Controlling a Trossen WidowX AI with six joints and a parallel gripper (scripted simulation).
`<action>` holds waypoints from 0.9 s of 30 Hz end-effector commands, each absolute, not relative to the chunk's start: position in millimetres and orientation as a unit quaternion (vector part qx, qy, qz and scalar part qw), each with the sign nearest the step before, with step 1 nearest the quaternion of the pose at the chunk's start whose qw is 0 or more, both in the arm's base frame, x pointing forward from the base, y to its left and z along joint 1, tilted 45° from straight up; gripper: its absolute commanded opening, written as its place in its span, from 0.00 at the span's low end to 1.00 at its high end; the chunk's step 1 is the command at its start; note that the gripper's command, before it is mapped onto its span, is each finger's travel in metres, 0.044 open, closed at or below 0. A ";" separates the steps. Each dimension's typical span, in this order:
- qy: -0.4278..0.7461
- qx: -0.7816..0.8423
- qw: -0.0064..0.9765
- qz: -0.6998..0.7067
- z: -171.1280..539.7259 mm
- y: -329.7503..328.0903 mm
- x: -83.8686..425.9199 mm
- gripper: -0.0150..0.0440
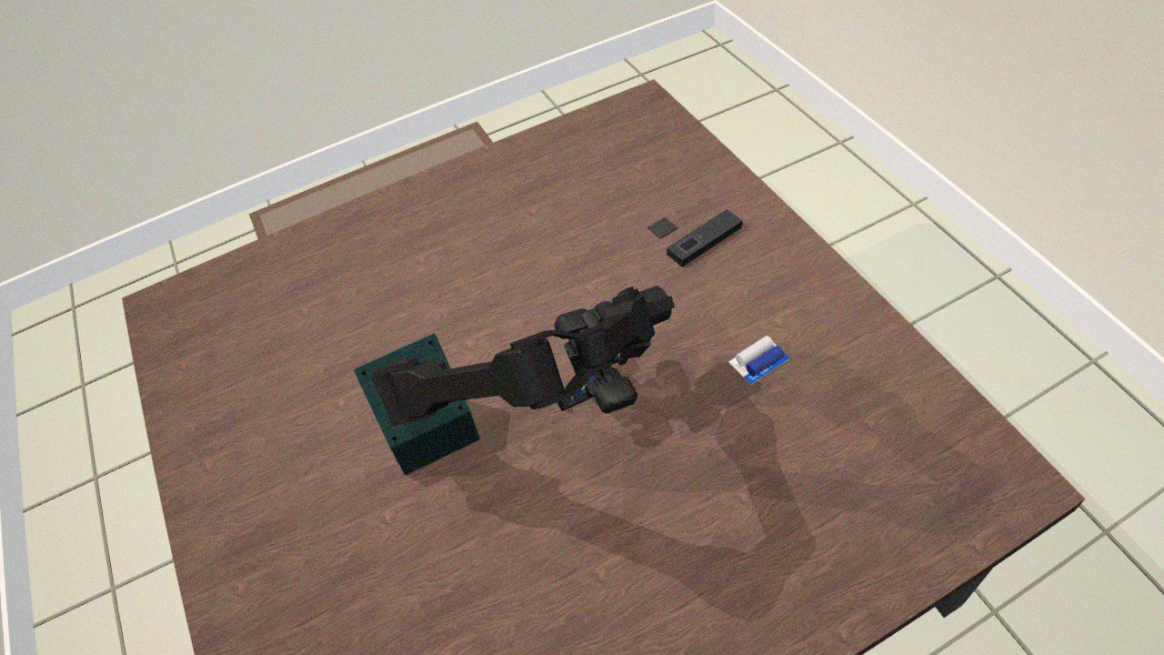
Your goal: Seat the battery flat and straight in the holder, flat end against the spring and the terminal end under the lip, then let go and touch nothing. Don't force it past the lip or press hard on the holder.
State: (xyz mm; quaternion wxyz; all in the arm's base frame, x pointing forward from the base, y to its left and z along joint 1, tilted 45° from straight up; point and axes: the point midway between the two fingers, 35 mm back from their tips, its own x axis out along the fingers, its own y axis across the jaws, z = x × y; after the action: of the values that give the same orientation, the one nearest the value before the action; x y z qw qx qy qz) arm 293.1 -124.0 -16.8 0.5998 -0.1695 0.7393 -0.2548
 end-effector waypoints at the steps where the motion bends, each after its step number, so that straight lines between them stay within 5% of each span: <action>1: 0.738 -0.168 0.602 -0.255 -11.9 -119.1 294.4 0.56; 5: 0.738 -0.168 0.602 -0.255 -9.4 -116.4 294.1 0.56; 15: 0.739 -0.167 0.602 -0.253 41.8 -64.7 293.2 1.00; 27: 0.739 -0.167 0.602 -0.253 40.6 -63.5 293.1 1.00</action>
State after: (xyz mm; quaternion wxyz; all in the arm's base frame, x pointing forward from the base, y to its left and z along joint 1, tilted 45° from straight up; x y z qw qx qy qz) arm 292.8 -64.2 40.3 0.6014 -0.1693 0.7387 -0.2530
